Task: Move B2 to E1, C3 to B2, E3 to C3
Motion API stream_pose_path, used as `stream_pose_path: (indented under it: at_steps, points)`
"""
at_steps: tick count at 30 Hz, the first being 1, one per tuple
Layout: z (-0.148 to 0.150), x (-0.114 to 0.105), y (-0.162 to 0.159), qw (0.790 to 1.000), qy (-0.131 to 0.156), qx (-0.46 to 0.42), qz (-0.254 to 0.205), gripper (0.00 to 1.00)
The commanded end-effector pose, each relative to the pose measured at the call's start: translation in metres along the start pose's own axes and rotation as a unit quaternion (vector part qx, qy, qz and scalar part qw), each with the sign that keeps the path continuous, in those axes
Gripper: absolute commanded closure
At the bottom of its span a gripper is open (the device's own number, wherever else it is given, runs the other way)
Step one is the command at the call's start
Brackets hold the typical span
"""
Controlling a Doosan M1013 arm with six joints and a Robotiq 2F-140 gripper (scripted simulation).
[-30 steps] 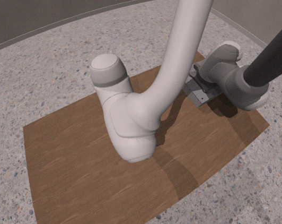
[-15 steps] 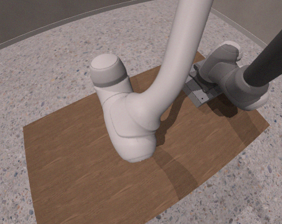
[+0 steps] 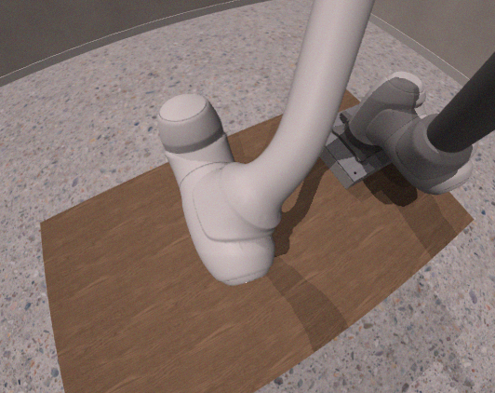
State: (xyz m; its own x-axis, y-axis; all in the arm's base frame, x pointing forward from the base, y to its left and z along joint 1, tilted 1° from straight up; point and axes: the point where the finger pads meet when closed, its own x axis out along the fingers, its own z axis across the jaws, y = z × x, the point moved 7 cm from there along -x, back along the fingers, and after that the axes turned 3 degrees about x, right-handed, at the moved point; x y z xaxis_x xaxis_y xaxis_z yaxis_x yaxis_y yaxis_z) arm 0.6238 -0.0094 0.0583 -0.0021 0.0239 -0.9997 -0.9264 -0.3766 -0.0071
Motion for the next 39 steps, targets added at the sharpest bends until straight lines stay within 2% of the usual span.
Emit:
stream_pose_path:
  at_steps: [1,15,18,22,24,32,39]
  points:
    - [0.000,0.000,0.000,1.000,0.000,0.000,0.000,1.00]
    - [0.000,-0.003,0.000,1.000,0.000,0.000,0.000,1.00]
    - [0.000,-0.014,0.000,1.000,0.000,0.000,0.000,1.00]
    - [0.000,-0.039,0.000,1.000,0.000,0.000,0.000,1.00]
    - [0.000,-0.039,0.000,1.000,0.000,0.000,0.000,1.00]
    - [0.000,-0.093,0.000,1.000,0.000,0.000,0.000,1.00]
    - [0.000,-0.100,0.000,1.000,0.000,0.000,0.000,1.00]
